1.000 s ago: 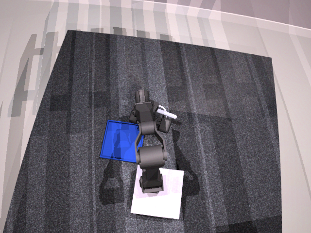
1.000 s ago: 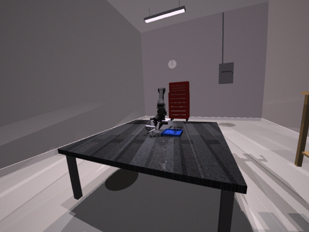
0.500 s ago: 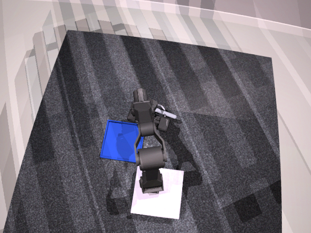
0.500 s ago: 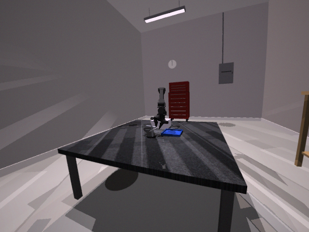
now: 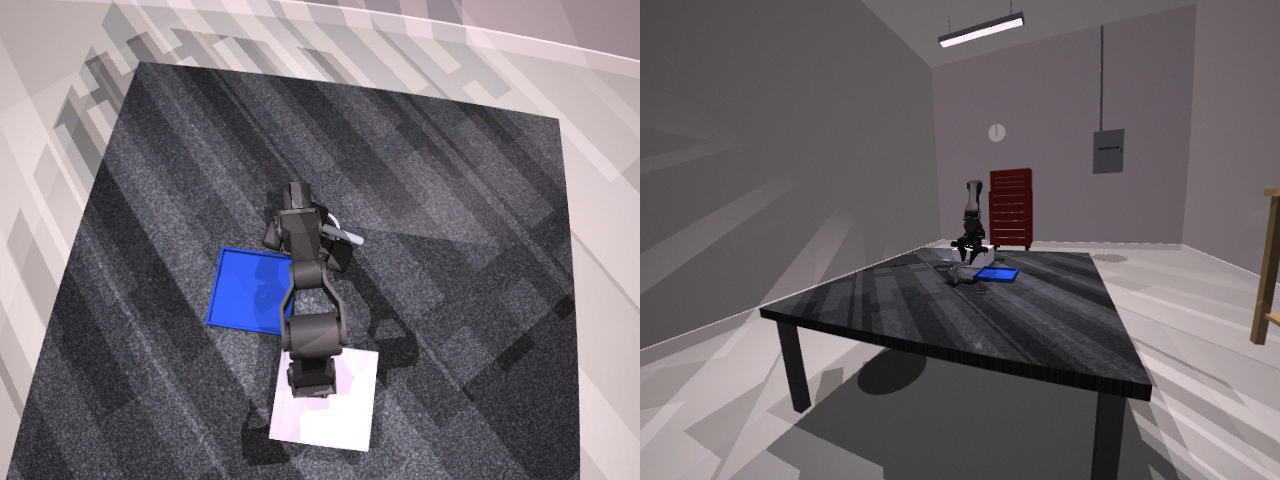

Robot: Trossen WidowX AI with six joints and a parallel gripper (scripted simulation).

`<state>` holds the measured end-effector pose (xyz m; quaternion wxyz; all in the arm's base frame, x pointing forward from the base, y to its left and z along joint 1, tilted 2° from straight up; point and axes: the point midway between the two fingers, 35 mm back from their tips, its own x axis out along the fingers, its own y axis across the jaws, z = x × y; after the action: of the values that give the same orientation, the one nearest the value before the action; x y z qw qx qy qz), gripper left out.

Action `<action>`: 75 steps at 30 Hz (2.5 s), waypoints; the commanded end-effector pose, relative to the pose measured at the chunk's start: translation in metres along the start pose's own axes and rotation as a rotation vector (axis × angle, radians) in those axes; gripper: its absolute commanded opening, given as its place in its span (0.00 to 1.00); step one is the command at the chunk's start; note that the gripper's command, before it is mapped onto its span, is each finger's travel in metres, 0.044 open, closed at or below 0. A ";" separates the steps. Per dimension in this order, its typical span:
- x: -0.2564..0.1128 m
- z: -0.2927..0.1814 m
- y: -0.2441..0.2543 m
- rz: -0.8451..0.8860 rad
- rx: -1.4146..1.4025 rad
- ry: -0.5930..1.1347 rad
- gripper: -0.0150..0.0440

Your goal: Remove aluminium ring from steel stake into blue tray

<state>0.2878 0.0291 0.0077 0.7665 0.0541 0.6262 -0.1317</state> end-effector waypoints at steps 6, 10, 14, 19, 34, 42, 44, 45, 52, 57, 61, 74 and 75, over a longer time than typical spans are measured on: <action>-0.005 0.002 -0.006 0.038 0.006 -0.006 0.25; -0.006 0.002 -0.010 0.064 0.012 -0.005 0.25; -0.006 0.002 -0.013 0.079 0.016 -0.005 0.25; -0.006 0.002 -0.017 0.108 0.023 -0.006 0.25; -0.002 0.001 -0.034 0.213 0.047 -0.007 0.25; 0.000 0.000 -0.043 0.271 0.061 -0.008 0.25; 0.001 0.000 -0.046 0.286 0.065 -0.008 0.25; 0.001 0.000 -0.047 0.294 0.067 -0.008 0.25; 0.004 -0.001 -0.056 0.351 0.080 -0.008 0.25; 0.006 -0.002 -0.063 0.392 0.094 -0.018 0.25; 0.006 -0.002 -0.068 0.425 0.102 -0.020 0.25; 0.003 -0.001 -0.080 0.446 0.108 -0.020 0.25; 0.003 -0.001 -0.080 0.446 0.108 -0.020 0.25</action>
<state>0.2641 -0.0462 0.0085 0.7765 0.2319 0.5858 0.0036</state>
